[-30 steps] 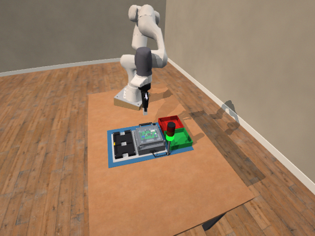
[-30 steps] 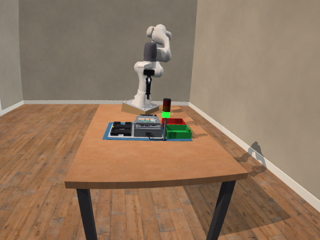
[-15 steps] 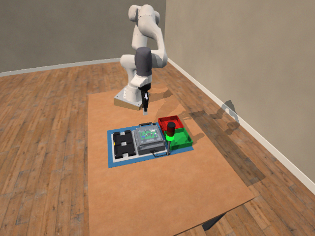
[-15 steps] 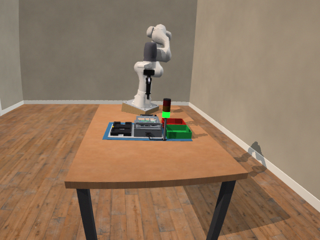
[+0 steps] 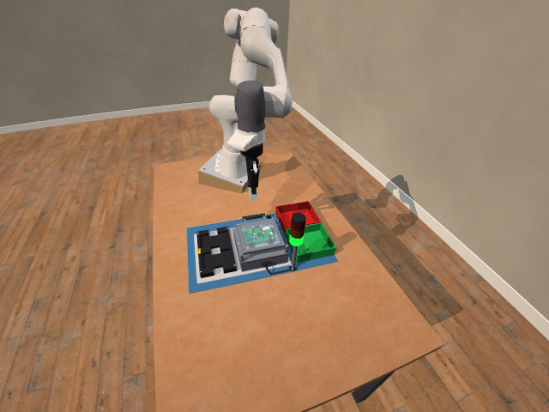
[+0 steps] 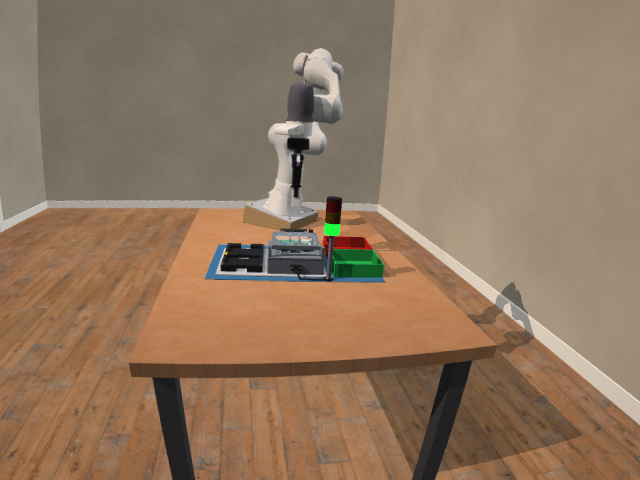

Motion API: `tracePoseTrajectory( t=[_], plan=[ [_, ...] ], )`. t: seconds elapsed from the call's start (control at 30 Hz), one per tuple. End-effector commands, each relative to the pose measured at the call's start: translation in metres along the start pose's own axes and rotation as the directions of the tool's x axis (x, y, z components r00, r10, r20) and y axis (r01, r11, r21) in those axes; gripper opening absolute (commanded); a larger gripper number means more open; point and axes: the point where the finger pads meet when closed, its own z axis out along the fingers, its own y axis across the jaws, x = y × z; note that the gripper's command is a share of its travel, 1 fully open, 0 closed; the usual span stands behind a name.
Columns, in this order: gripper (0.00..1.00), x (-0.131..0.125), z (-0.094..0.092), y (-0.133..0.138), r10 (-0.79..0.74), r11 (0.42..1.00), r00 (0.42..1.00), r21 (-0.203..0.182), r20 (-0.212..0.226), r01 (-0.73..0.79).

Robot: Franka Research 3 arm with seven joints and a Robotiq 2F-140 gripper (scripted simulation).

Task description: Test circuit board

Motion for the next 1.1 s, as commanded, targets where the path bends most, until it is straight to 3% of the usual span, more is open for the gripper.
tracePoseTrajectory(
  t=[0.0, 0.77, 1.07],
  plan=[
    [0.0, 0.0, -0.003, 0.001, 0.002, 1.0, 1.0, -0.003, -0.002, -0.002],
    [0.0, -0.003, -0.011, 0.0, 0.002, 1.0, 1.0, -0.003, -0.002, -0.002],
    [0.0, -0.04, -0.011, -0.002, 0.002, 1.0, 1.0, -0.003, -0.002, -0.002]
  ],
)
